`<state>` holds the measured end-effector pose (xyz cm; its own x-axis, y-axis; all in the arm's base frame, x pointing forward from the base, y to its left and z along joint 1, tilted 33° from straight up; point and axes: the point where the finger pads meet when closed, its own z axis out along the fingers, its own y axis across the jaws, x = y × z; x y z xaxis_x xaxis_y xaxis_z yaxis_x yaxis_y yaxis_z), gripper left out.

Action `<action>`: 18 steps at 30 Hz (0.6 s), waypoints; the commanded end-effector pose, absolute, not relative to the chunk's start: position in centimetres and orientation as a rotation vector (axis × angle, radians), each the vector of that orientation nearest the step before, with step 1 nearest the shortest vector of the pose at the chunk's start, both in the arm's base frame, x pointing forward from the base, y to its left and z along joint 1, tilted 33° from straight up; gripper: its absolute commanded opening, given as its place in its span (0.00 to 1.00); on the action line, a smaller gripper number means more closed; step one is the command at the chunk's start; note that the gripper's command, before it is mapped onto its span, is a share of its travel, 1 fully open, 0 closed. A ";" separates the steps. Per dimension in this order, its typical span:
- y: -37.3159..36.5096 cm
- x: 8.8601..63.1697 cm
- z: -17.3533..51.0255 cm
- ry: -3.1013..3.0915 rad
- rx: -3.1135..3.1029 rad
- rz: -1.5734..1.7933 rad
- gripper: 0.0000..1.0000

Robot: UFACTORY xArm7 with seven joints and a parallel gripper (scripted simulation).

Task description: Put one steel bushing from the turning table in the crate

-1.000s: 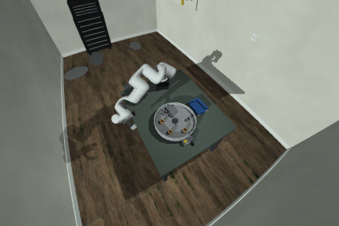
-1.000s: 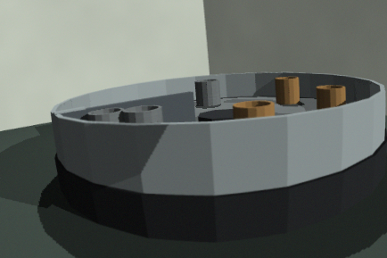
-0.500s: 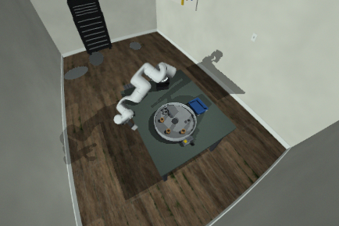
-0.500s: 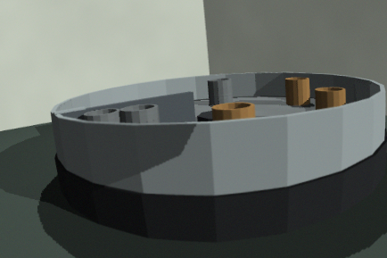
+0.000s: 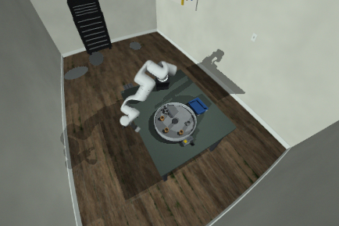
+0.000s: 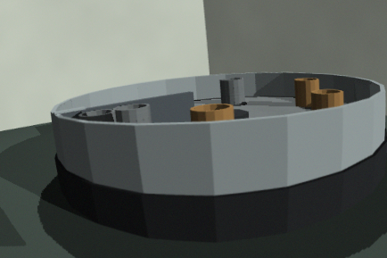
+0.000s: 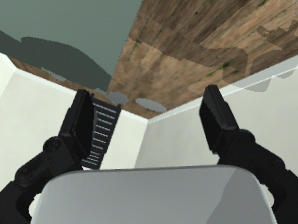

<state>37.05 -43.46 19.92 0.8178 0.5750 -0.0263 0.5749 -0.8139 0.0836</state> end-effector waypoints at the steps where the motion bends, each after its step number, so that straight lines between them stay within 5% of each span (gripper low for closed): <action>1: -43.6 37.1 20.2 0.919 2.900 0.000 1.00; 18: -43.5 38.7 22.5 0.970 2.759 -0.033 1.00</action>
